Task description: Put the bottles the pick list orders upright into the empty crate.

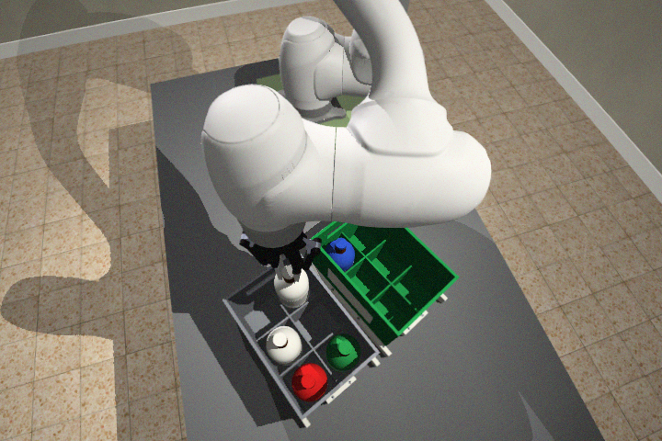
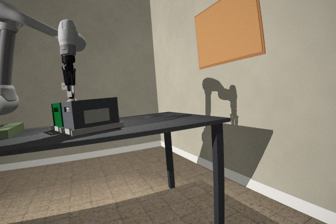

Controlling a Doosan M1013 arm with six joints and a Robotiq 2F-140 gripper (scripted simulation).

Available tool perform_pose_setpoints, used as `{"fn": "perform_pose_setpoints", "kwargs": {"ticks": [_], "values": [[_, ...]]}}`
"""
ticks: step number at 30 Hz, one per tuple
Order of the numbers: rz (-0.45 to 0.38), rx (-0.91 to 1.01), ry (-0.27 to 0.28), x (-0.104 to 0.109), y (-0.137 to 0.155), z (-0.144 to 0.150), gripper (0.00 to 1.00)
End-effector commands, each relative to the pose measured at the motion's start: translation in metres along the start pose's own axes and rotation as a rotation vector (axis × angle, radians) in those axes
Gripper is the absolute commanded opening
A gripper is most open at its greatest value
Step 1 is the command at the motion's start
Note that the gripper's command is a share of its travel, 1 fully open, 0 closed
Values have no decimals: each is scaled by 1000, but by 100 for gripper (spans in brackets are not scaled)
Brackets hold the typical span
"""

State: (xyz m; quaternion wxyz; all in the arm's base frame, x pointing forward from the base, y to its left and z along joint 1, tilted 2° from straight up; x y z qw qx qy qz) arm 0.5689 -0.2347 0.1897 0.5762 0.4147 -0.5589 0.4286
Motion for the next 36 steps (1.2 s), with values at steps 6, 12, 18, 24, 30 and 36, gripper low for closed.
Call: {"fn": "perform_pose_setpoints", "kwargs": {"ticks": [6, 12, 18, 24, 30, 36], "values": [[0, 0, 0, 11, 0, 0, 0], [0, 0, 0, 19, 0, 0, 0], [0, 0, 0, 29, 0, 0, 0], [0, 0, 0, 36, 0, 0, 0], [0, 0, 0, 46, 0, 0, 0], [0, 0, 0, 56, 0, 0, 0]]}}
Point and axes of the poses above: the point where the finger pads meet when closed, its own x axis back along the fingers, its own z axis across the jaws, y = z × x, the point moved 1 cm from there along x, back along the fingers, and after that the axes turned 11 degrees about x, right-handed, at the moved point
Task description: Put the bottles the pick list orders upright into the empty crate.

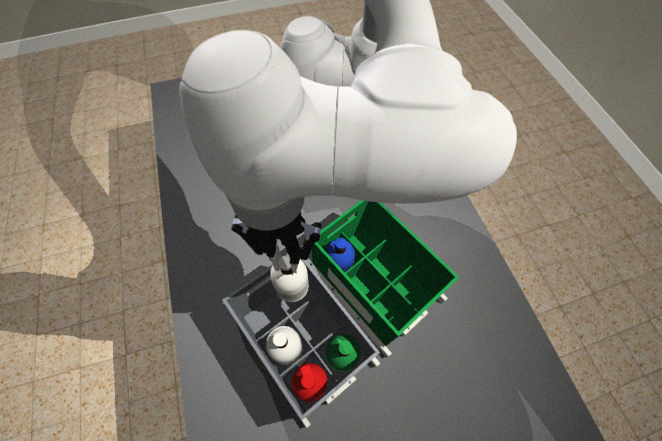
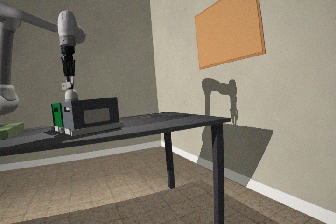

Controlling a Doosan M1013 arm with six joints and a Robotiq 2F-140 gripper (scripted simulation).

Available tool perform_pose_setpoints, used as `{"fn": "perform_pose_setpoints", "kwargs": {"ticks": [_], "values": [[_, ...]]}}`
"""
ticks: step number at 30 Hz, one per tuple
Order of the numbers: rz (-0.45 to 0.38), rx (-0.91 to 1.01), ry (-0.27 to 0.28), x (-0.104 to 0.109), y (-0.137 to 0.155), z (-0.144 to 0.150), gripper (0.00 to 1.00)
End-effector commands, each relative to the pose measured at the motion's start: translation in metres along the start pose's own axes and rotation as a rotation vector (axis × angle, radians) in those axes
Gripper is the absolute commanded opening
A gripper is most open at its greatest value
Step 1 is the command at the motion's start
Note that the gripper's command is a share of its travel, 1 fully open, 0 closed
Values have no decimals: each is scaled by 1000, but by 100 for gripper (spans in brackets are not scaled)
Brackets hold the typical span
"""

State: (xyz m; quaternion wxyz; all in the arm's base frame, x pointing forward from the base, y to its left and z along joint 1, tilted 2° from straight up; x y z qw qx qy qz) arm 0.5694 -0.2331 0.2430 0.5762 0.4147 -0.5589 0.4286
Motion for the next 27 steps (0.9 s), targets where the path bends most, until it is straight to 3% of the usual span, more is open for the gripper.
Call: {"fn": "perform_pose_setpoints", "kwargs": {"ticks": [1, 27], "values": [[0, 0, 0, 4, 0, 0, 0], [0, 0, 0, 41, 0, 0, 0]]}}
Point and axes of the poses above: the point where the finger pads meet when closed, its own x axis back along the fingers, its own z axis across the jaws, y = z × x, the point moved 1 cm from there along x, back along the fingers, and after that the axes turned 11 degrees about x, right-handed, at the moved point
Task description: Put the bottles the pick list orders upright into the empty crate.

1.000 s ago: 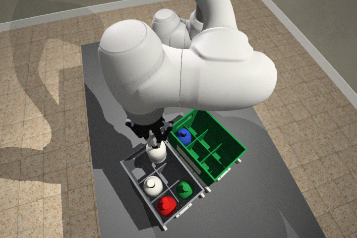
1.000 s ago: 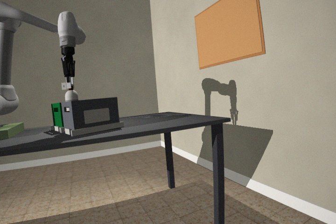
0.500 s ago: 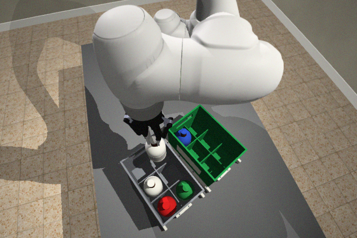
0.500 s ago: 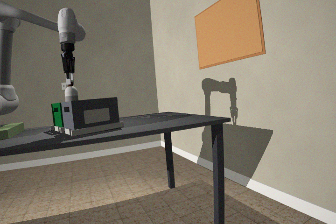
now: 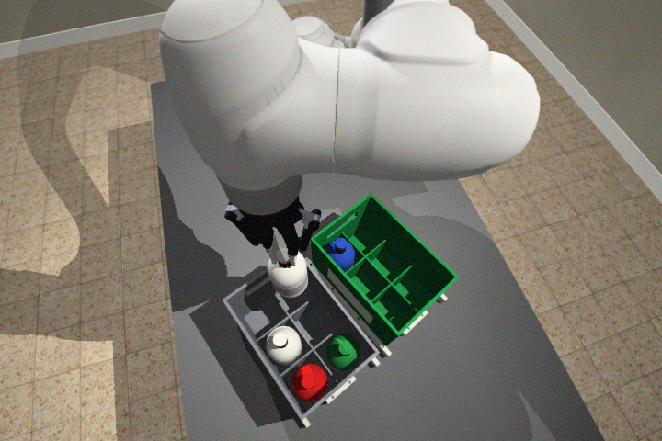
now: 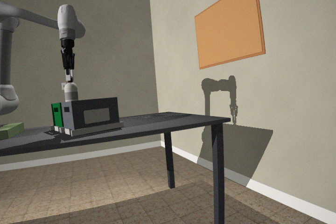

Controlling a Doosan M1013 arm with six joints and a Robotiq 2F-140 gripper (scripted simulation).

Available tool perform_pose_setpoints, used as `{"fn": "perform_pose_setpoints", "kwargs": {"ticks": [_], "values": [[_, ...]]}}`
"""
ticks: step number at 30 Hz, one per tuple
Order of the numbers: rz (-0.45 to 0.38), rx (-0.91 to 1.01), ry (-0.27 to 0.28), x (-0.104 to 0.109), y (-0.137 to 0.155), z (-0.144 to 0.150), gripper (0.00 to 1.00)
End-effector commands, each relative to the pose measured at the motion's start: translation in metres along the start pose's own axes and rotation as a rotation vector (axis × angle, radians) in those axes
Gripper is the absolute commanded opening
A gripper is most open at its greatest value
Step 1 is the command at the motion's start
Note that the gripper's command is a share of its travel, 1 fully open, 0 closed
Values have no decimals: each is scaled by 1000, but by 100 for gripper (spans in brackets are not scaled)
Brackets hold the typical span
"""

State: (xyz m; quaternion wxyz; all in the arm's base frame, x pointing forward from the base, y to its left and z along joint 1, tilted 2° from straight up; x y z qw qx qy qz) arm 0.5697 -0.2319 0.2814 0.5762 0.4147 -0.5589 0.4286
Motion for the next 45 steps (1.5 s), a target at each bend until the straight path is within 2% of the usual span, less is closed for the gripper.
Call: {"fn": "perform_pose_setpoints", "kwargs": {"ticks": [1, 17, 29, 45], "values": [[0, 0, 0, 4, 0, 0, 0], [0, 0, 0, 26, 0, 0, 0], [0, 0, 0, 26, 0, -8, 0], [0, 0, 0, 26, 1, -38, 0]]}}
Point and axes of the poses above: the point where the finger pads meet when closed, its own x axis back along the fingers, its own z axis across the jaws, y = z × x, the point moved 1 cm from there along x, back along the fingers, and after that the axes turned 11 degrees about x, right-handed, at the moved point
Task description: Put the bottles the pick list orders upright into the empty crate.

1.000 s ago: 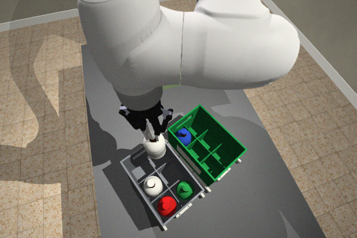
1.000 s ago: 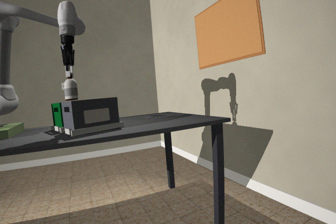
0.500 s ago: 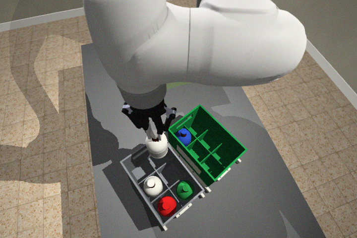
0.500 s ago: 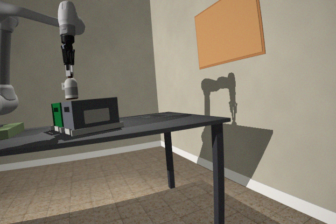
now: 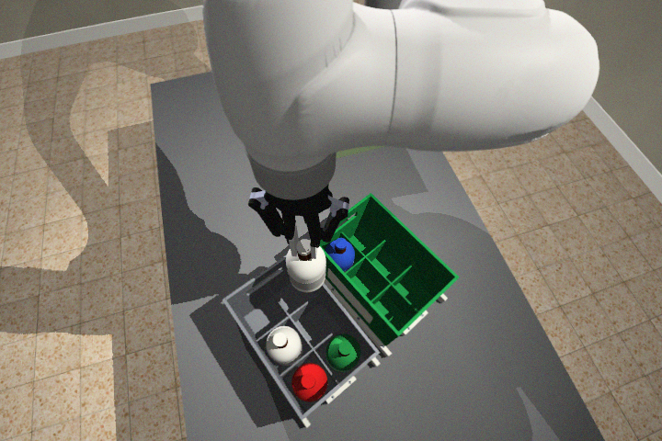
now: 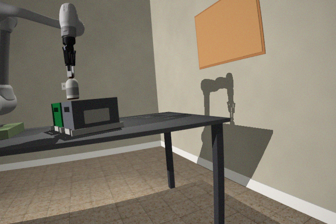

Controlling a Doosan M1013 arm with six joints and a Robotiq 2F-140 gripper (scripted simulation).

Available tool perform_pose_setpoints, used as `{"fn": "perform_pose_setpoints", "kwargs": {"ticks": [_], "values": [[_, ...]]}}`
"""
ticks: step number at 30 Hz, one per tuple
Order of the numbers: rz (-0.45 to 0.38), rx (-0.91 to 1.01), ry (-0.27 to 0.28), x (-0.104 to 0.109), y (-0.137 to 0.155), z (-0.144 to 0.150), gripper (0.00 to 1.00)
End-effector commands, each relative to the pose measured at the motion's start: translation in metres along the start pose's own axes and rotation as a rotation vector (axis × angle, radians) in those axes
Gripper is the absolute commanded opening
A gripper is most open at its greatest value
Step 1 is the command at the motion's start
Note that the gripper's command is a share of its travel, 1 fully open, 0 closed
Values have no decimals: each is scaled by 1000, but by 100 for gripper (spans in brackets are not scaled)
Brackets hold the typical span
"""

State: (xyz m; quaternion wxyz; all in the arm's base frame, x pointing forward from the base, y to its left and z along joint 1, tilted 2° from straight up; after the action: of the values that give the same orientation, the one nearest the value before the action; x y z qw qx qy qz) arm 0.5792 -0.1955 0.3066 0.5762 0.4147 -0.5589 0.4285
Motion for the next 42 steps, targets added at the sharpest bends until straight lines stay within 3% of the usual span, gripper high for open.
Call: {"fn": "perform_pose_setpoints", "kwargs": {"ticks": [1, 42], "values": [[0, 0, 0, 0, 0, -1, 0], [0, 0, 0, 0, 3, -75, 0]]}}
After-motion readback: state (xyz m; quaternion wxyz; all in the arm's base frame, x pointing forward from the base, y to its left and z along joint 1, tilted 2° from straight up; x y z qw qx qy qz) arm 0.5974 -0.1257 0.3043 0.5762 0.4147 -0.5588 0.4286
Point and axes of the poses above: the point where the finger pads meet when closed, its own x axis back along the fingers, its own z axis across the jaws, y = z × x, the point moved 1 cm from there along x, back along the fingers, and after that the axes turned 11 degrees about x, right-handed, at the moved point
